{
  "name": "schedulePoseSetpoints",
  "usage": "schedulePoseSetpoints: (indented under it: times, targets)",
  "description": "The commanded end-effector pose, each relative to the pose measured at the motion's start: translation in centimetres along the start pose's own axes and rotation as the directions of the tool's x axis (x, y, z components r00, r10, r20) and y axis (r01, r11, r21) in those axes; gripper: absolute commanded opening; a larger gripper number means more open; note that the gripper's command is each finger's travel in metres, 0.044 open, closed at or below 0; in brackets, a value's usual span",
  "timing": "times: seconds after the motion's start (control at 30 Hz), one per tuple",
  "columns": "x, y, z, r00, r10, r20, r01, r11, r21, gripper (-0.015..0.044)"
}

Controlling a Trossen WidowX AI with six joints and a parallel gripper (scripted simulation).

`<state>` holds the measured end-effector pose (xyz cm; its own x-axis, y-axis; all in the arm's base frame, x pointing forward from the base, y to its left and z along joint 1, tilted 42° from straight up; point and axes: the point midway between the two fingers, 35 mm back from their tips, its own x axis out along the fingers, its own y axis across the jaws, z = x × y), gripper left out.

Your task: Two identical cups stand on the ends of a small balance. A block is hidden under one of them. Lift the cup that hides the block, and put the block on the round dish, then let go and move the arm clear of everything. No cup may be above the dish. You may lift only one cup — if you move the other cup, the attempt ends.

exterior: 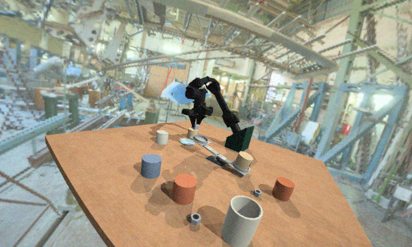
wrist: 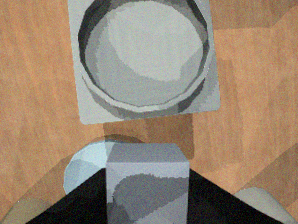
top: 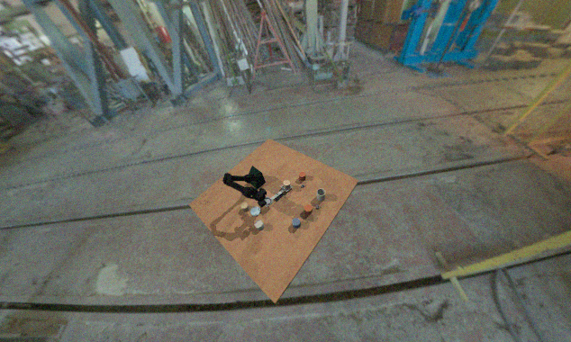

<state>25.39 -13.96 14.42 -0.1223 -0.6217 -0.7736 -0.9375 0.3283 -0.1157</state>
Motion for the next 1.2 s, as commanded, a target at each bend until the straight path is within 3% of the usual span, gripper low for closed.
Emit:
schedulePoseSetpoints:
  times: [0.0, 0.73, 1.17]
  targets:
    - [0.9, 0.3, -1.3, 1.0, 0.001, -0.002, -0.001, 1.0, -0.001, 0.0]
    - [4.7, 2.9, -8.0, 0.999, -0.005, -0.048, 0.005, 1.0, -0.001, 0.0]
    - [8.2, 3.0, -8.3, 0.999, -0.005, -0.052, 0.005, 1.0, -0.001, 0.0]
